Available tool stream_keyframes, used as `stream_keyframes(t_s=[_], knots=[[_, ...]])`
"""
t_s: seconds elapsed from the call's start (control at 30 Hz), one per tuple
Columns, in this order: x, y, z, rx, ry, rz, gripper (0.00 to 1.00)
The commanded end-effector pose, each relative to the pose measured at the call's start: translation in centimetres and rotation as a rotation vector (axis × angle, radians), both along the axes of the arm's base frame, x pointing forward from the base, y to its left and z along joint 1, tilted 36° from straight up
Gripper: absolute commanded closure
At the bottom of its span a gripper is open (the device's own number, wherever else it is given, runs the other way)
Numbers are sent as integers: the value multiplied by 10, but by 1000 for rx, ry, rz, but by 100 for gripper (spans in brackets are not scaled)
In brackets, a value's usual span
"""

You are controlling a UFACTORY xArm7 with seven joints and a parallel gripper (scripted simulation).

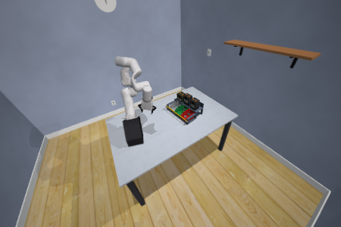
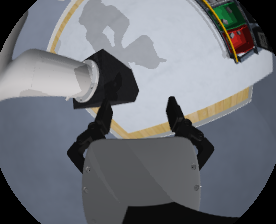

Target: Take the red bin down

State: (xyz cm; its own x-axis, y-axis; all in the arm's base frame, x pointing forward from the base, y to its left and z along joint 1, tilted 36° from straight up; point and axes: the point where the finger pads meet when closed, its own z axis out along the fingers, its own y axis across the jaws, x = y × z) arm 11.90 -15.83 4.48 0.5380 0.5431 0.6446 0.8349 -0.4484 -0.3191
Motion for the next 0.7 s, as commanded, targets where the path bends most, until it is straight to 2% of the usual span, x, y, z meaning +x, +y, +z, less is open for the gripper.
stream_keyframes(t_s=[0.0, 0.27, 0.43, 0.67], knots=[[-4, 0, 23, 6, -70, -77, 0], [-4, 0, 23, 6, -70, -77, 0], [-9, 4, 71, 31, -242, -264, 0], [-9, 4, 71, 31, -242, -264, 0]])
